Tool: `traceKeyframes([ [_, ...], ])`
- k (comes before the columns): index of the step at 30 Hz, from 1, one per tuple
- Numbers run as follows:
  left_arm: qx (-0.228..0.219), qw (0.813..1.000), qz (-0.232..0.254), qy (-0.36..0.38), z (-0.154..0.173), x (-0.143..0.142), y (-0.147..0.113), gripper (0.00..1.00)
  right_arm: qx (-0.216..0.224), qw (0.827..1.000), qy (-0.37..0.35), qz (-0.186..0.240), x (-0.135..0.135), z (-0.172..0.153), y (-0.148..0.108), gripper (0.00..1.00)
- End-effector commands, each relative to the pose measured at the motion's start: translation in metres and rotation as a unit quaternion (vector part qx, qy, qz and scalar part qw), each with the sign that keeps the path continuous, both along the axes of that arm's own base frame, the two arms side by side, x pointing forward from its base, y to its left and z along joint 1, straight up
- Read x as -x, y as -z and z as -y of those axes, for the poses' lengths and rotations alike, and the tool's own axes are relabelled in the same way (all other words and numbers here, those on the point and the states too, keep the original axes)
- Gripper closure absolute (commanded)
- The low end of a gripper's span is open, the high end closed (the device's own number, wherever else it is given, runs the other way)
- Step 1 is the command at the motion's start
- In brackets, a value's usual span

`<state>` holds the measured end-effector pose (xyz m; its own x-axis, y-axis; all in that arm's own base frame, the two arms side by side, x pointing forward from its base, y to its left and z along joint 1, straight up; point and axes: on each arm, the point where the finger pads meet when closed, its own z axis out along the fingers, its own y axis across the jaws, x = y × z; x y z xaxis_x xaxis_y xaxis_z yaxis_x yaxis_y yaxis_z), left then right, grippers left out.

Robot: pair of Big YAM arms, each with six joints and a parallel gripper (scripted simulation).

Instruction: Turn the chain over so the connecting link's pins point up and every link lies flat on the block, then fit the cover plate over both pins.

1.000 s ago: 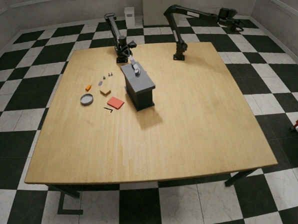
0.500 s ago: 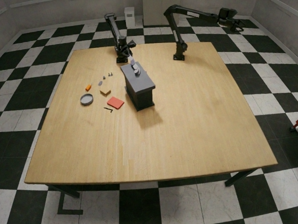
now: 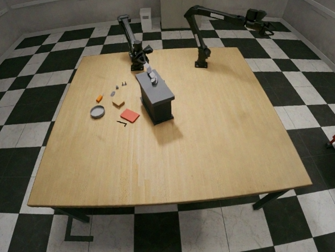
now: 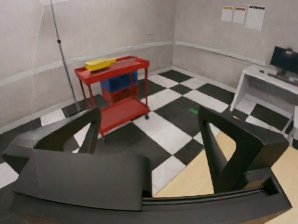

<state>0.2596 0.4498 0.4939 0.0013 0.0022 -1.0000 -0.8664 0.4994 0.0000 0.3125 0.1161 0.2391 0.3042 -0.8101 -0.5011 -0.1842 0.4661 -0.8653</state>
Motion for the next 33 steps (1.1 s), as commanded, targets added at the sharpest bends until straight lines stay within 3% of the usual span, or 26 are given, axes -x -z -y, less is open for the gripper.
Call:
traceKeyframes([
  [1, -0.033, 0.999, 0.02, 0.002, 0.0053, 0.0001, -0.0399, 0.0, -0.02, 0.999, 0.007, 0.046, -0.0109, 0.0011, -0.0506, 0.81],
  [33, -0.033, 0.999, 0.02, 0.002, 0.0053, 0.0001, -0.0399, 0.0, -0.013, 0.999, 0.008, 0.052, -0.0113, 0.0012, -0.0537, 0.81],
])
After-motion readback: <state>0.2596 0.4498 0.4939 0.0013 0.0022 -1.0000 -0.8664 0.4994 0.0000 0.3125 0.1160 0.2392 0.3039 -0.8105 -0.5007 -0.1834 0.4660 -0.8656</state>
